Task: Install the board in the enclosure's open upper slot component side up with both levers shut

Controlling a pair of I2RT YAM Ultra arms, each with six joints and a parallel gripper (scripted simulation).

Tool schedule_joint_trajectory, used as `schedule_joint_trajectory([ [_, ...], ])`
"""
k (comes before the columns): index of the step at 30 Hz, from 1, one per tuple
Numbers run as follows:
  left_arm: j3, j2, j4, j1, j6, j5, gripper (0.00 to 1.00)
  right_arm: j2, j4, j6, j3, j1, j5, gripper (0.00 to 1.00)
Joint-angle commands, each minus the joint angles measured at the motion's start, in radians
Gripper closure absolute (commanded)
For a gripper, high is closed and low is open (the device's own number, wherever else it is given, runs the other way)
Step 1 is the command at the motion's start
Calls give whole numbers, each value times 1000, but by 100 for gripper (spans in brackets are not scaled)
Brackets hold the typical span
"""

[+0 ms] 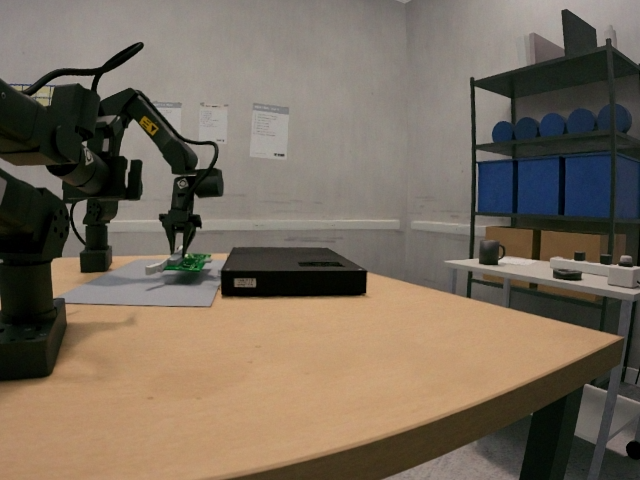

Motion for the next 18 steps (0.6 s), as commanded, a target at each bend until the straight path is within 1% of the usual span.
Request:
schedule_joint_trajectory([
  [1, 35, -3, 11, 11, 3, 25, 81, -13, 12, 6, 2, 6, 6, 0],
  [7, 89, 24, -30, -11, -16, 24, 81, -13, 12, 6, 2, 6, 6, 0],
  [13, 113, 56, 56, 13, 21, 51, 81, -13, 12, 6, 2, 6, 6, 0],
  [18, 133, 90, 69, 20, 18, 55, 81, -13, 12, 6, 2, 6, 6, 0],
])
